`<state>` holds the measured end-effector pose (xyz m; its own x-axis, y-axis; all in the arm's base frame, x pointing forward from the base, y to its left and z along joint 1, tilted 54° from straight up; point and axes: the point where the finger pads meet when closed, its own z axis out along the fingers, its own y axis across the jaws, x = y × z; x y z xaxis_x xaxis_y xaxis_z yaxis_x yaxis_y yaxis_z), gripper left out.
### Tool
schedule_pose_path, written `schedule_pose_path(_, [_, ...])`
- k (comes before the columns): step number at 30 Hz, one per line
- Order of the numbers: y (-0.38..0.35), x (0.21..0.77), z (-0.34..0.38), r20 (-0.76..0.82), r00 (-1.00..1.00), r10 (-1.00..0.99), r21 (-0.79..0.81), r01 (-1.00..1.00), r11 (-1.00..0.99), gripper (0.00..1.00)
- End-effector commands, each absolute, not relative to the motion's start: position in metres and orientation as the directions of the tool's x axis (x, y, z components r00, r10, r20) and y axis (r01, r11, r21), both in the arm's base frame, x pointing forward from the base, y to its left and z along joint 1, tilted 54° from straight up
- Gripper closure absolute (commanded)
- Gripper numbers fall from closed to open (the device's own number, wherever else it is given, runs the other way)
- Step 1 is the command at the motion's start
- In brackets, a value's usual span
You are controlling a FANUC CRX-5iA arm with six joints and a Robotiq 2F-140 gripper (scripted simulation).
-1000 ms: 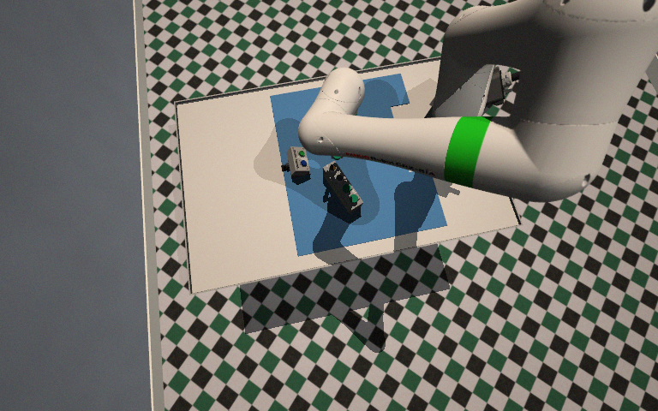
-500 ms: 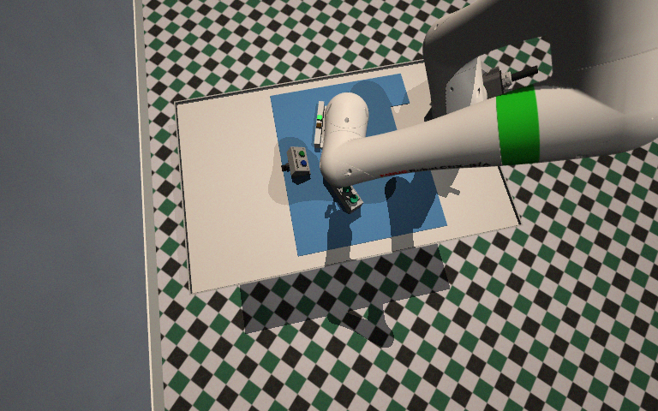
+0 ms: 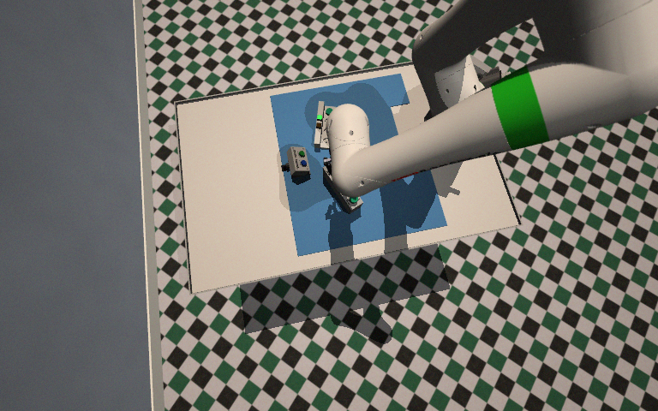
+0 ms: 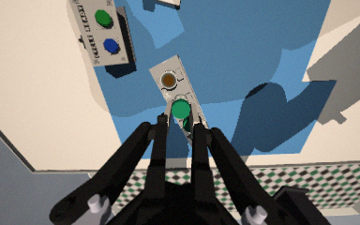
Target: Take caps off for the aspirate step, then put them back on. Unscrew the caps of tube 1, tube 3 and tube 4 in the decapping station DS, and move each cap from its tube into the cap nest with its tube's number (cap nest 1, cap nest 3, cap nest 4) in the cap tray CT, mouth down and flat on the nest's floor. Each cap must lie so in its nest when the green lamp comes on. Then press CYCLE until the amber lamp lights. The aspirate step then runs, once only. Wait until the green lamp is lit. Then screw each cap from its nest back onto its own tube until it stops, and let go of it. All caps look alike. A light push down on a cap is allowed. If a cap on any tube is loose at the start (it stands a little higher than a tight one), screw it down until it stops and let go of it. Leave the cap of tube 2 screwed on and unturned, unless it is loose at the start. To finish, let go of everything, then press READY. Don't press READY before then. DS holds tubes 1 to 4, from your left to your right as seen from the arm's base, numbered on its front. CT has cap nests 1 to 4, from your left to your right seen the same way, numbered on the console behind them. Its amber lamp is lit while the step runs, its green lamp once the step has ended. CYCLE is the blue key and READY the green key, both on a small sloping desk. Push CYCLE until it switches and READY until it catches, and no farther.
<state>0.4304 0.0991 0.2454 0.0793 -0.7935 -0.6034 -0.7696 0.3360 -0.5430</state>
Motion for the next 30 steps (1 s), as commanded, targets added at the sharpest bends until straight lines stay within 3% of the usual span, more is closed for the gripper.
schedule_pose_path(1, [0.1033, 0.4364, 0.2402, -0.601, 0.075, -0.796, -0.543, -0.768, 0.338, 1.0])
schedule_pose_path(30, [0.107, 0.4411, 0.236, -0.601, 0.075, -0.796, -0.543, -0.768, 0.338, 1.0])
